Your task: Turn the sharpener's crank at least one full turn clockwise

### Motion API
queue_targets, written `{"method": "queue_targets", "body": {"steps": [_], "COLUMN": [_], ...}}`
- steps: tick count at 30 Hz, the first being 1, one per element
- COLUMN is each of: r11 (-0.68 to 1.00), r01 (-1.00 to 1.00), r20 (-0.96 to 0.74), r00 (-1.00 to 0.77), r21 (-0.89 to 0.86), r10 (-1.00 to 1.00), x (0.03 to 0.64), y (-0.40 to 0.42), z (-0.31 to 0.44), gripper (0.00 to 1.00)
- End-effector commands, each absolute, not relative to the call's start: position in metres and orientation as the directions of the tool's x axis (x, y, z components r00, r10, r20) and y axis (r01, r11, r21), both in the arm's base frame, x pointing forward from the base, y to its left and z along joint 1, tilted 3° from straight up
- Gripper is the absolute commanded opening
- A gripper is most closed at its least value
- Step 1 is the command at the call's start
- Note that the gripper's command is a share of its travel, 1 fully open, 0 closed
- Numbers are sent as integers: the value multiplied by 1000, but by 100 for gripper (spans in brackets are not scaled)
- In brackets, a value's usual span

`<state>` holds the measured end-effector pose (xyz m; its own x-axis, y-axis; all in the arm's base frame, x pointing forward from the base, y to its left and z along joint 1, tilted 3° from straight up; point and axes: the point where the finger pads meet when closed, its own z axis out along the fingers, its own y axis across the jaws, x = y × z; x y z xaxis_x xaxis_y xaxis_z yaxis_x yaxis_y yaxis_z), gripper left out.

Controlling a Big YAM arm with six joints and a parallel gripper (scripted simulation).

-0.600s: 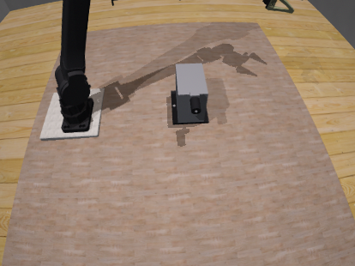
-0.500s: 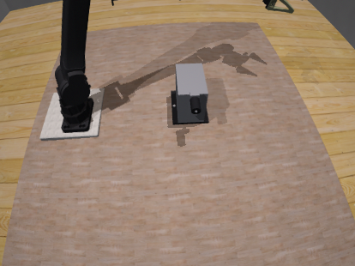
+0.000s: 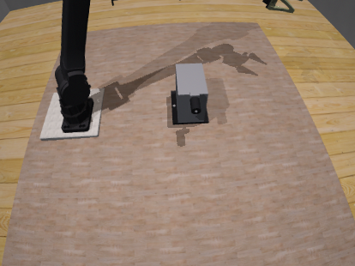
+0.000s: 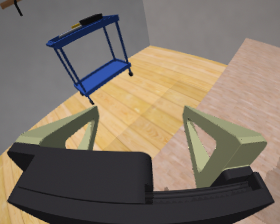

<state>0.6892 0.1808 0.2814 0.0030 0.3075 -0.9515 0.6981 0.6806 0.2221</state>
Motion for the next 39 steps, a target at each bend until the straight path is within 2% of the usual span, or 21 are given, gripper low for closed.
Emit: {"method": "queue_targets", "body": {"steps": [1,3,4,7,8,11,12,16,19,20,26,27,29,35,39], "r11": [650,651,658,663,667,647,652,650,636,641,635,627,625,607,603], "r01": [696,696,711,705,715,713,724,719,724,739,748,749,756,765,775], "r20": [-923,-924,-934,-936,-942,-913,-918,-916,-889,-892,-880,-866,-858,-827,-814], "r00": [48,48,-1,5,-35,-26,-66,-48,-70,-124,-154,-149,-177,-189,-218], "r21": [305,304,250,253,210,268,226,244,267,209,194,216,196,213,192], "r10": [381,380,357,351,334,407,391,397,453,434,450,477,483,529,538], "x": [695,695,687,688,695,696,684,685,690,679,674,689,667,677,651], "y": [164,154,145,134,137,123,113,105,93,85,59,59,45,32,10], "z": [336,336,307,309,278,324,301,302,329,295,281,290,285,288,275], "gripper": [51,51,51,51,51,51,51,51,51,51,51,51,51,51,51]}}
